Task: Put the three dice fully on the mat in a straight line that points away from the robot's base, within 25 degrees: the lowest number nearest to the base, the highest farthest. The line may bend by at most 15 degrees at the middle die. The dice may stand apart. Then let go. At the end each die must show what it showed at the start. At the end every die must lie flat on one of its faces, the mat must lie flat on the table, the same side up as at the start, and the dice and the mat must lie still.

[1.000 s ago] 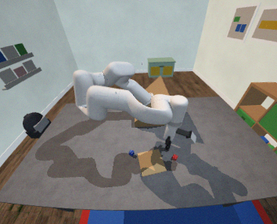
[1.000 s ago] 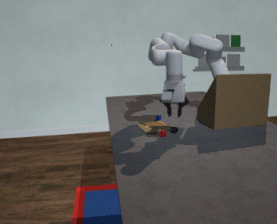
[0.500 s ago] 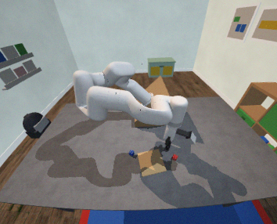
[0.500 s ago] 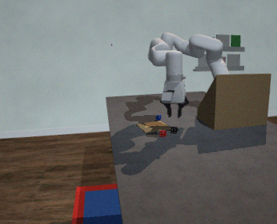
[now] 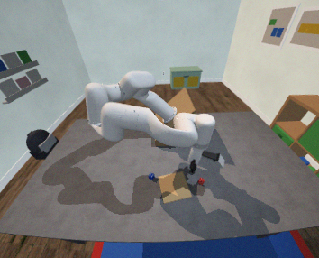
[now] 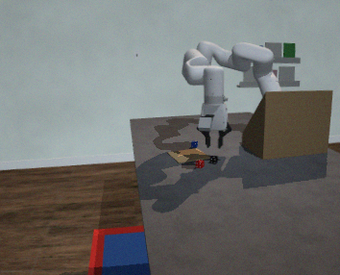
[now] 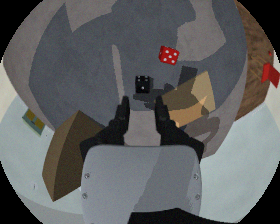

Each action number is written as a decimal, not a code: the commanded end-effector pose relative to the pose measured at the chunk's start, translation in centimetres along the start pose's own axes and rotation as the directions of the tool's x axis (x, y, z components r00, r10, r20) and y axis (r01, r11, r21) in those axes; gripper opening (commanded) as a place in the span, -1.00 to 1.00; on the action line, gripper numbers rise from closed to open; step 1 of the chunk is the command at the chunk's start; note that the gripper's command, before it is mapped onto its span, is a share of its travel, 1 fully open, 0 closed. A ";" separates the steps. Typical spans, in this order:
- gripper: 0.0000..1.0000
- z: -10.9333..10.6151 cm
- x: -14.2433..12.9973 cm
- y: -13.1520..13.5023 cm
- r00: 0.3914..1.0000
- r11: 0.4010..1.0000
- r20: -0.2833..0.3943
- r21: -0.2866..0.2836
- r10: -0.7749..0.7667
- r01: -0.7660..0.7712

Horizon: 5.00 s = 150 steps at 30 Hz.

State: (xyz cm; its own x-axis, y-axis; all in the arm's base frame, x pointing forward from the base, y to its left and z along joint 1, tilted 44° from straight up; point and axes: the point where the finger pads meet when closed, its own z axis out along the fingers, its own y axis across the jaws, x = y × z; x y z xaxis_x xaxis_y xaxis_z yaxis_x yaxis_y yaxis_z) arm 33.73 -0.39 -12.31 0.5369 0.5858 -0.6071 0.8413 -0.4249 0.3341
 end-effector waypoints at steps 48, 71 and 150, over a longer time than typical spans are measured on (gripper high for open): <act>-0.17 3.2 0.2 0.0 1.000 1.000 -0.004 -0.002 0.000 0.000; -0.17 3.2 0.2 0.0 1.000 1.000 -0.004 -0.002 0.000 0.000; -0.17 6.1 0.3 0.1 1.000 1.000 -0.004 -0.002 0.000 0.000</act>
State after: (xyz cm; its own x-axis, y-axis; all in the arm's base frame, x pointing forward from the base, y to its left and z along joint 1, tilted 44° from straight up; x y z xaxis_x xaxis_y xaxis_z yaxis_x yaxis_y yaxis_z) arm 33.46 -4.46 -16.70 0.5370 0.5853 -0.6075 0.8413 -0.4250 0.3341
